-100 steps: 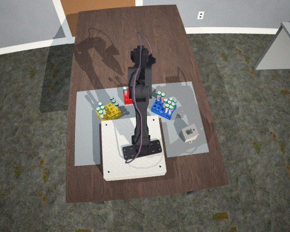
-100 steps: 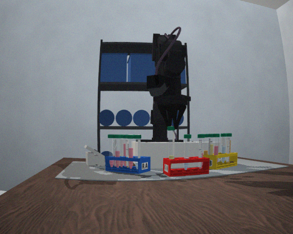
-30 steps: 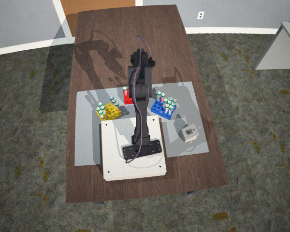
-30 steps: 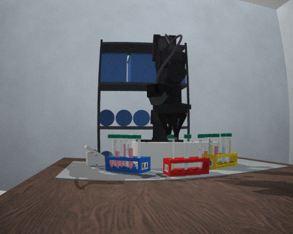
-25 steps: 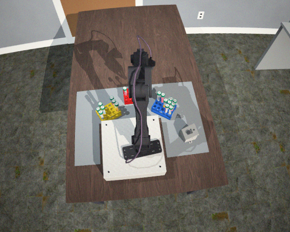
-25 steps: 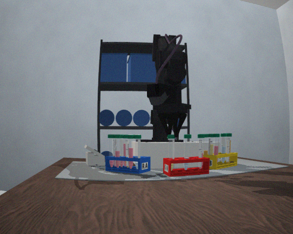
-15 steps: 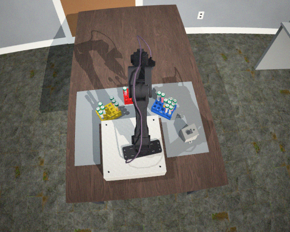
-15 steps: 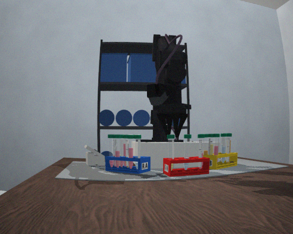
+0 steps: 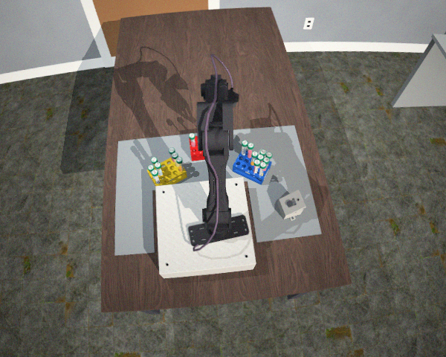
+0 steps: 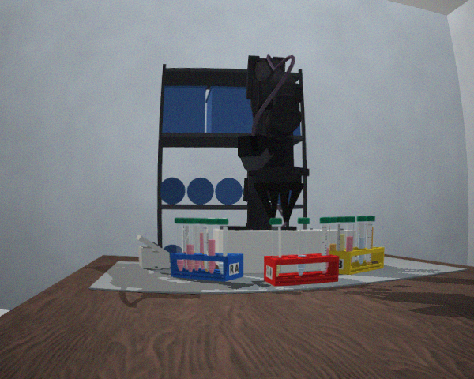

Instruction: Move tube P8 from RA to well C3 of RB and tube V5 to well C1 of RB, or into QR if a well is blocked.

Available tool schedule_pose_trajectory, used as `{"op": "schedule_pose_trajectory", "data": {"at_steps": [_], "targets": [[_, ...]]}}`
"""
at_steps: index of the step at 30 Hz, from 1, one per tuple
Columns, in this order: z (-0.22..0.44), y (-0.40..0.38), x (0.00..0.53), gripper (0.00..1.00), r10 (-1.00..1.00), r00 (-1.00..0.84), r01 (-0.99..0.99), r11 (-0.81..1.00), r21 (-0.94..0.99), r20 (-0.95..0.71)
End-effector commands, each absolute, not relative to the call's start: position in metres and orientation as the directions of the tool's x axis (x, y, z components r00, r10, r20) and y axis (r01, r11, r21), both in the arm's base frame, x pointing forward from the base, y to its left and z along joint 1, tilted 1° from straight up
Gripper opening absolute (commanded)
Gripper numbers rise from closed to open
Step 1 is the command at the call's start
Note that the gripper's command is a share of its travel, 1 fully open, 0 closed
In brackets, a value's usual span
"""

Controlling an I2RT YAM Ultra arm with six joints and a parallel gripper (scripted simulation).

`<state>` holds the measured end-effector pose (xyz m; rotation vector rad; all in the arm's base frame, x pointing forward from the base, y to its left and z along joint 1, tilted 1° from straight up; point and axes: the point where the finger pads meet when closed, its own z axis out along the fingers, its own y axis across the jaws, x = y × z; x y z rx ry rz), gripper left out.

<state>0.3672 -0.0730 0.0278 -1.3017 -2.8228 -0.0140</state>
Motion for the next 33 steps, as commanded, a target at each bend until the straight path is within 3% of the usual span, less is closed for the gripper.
{"op": "schedule_pose_trajectory", "data": {"at_steps": [1, 33], "targets": [[0.057, -0.073, 0.378, 0.3, 0.758, -0.652, 0.758, 0.652, 0.029, -0.005], [0.115, -0.077, 0.371, 0.3, 0.761, -0.649, 0.761, 0.649, 0.029, -0.005]]}}
